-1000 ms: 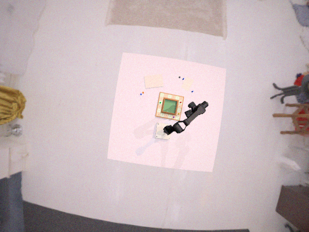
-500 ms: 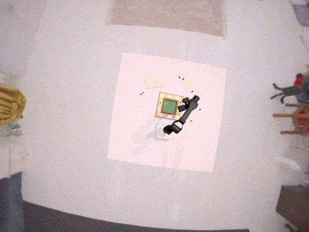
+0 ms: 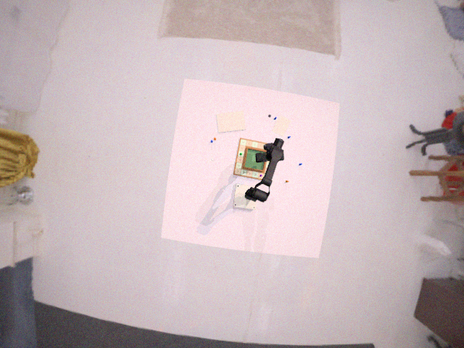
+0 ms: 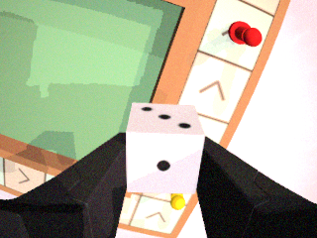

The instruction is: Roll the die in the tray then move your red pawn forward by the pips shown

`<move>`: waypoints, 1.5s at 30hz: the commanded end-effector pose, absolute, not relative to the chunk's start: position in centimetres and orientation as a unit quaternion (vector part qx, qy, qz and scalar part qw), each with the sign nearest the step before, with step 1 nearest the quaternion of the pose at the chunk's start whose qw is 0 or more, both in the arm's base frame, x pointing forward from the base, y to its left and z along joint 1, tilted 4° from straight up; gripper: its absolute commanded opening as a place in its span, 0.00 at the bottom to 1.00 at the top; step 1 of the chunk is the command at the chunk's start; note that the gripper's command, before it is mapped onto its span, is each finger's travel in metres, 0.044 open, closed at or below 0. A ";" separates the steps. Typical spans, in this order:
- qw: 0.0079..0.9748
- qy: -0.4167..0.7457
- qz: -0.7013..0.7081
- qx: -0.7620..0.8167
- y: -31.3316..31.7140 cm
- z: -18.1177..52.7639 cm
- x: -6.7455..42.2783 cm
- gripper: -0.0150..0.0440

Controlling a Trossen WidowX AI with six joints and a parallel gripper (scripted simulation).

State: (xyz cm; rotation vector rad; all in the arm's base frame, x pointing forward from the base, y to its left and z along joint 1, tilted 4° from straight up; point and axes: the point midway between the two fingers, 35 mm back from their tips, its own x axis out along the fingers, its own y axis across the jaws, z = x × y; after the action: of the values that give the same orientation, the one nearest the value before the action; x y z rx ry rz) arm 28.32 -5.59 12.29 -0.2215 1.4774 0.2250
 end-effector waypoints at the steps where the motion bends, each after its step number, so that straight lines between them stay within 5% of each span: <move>1: 0.731 0.673 0.082 -0.080 -3.7 11.9 27.9 0.25; 18: 0.743 0.668 0.029 -0.017 1.6 10.7 26.6 0.25; 45: 0.949 0.314 0.034 -0.004 1.5 10.3 27.6 0.25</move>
State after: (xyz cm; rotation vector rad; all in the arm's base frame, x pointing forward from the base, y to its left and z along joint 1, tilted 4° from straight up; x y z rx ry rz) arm 27.67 1.50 10.23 -0.0158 0.6871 0.0672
